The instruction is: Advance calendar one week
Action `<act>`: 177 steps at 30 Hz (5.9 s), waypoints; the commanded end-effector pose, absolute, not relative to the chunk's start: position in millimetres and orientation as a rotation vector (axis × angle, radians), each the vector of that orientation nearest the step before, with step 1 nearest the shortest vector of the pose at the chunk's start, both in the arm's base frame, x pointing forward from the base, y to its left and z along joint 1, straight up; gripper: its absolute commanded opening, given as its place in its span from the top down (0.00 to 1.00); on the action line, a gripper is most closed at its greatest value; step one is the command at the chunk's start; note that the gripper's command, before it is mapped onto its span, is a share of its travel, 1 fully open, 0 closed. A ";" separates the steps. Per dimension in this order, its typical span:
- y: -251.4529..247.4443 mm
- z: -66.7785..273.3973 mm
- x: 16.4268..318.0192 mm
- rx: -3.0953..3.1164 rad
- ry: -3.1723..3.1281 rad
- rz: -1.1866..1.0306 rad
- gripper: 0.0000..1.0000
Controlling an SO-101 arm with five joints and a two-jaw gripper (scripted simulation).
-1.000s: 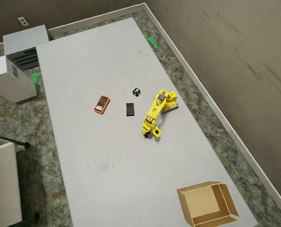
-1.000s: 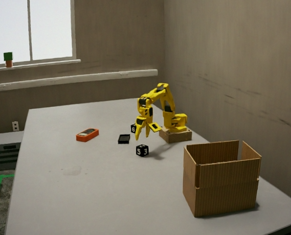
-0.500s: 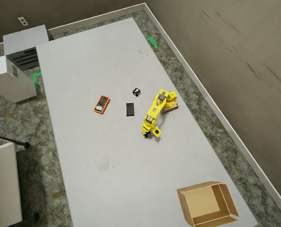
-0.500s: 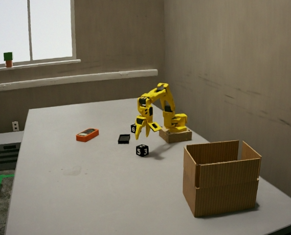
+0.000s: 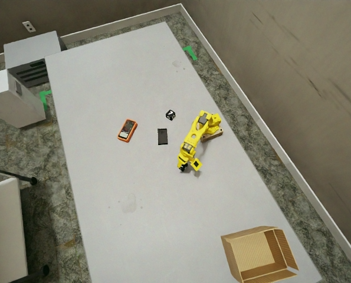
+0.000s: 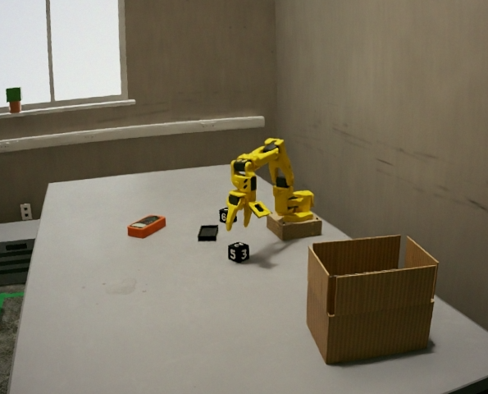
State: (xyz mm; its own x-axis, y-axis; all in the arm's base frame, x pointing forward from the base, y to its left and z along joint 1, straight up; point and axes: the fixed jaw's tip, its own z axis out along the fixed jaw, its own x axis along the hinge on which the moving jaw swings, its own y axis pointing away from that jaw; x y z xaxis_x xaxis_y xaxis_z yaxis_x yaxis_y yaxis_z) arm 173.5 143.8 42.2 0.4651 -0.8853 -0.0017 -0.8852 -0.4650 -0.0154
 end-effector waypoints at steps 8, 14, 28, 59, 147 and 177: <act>149.8 89.4 184.3 -2.488 1.508 -0.122 0.65; 151.1 124.6 185.9 -2.349 1.424 -0.196 0.65; 150.4 141.4 185.1 -2.282 1.382 -0.230 0.65; 153.2 118.8 193.4 -2.297 1.362 -0.243 0.65; 136.3 -22.6 172.2 -2.707 1.608 0.004 0.65; 136.6 -27.4 172.9 -2.707 1.608 0.004 0.67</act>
State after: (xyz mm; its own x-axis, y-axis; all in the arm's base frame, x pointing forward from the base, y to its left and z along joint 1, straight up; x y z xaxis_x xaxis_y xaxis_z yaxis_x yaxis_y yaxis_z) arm 173.0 139.4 -24.9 0.4808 -0.8768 0.0005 -0.8768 -0.4808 -0.0050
